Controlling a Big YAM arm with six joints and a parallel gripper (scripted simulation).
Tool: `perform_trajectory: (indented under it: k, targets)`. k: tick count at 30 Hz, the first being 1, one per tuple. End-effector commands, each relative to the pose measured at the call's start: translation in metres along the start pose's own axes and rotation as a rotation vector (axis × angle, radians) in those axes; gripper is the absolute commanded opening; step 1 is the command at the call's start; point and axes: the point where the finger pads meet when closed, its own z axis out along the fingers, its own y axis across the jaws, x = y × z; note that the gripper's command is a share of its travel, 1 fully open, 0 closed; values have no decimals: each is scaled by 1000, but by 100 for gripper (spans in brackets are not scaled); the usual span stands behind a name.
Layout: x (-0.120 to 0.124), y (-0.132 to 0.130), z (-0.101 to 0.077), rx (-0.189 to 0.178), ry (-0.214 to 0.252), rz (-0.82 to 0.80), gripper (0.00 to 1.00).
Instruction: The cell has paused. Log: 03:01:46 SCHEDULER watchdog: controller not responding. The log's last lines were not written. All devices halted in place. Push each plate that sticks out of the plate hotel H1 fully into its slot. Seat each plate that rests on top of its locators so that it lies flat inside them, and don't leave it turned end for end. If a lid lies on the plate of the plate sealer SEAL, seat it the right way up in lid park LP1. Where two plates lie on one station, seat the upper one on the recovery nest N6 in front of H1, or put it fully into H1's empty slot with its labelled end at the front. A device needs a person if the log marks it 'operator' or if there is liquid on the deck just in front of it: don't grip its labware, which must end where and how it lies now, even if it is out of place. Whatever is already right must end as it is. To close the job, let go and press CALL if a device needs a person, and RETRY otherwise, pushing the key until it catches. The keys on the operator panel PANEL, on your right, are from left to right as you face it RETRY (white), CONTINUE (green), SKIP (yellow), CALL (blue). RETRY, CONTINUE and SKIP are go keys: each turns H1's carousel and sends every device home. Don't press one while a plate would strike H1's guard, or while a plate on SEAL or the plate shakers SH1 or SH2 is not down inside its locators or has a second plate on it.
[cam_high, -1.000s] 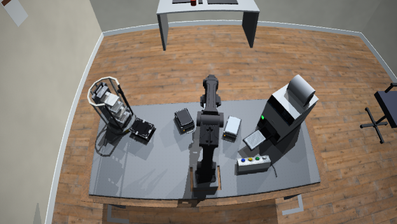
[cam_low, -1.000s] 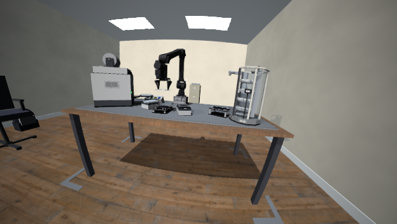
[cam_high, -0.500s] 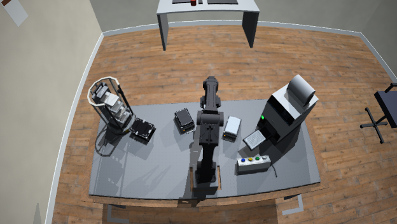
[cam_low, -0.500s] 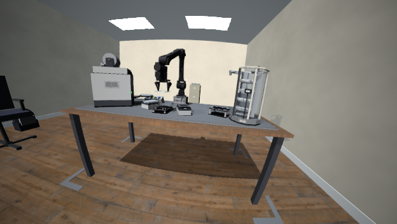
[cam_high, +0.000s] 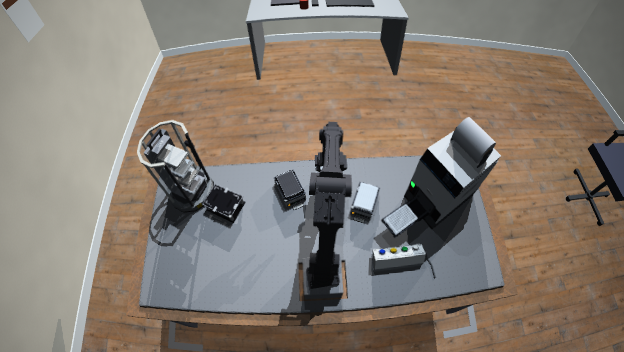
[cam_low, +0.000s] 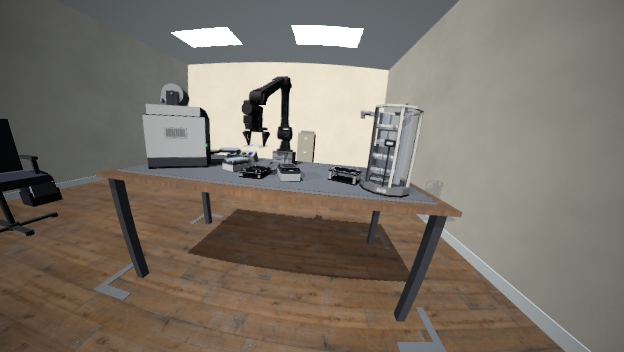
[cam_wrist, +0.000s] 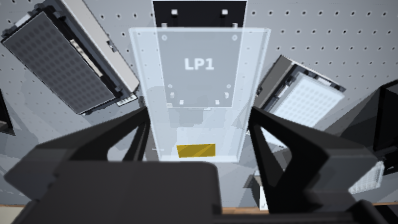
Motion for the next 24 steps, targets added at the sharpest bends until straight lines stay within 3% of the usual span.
perform_trajectory:
  k: [1,24]
  targets:
    - [1,-8,14,-1,9,3,84]
    - [1,-8,33,-1,9,3,84]
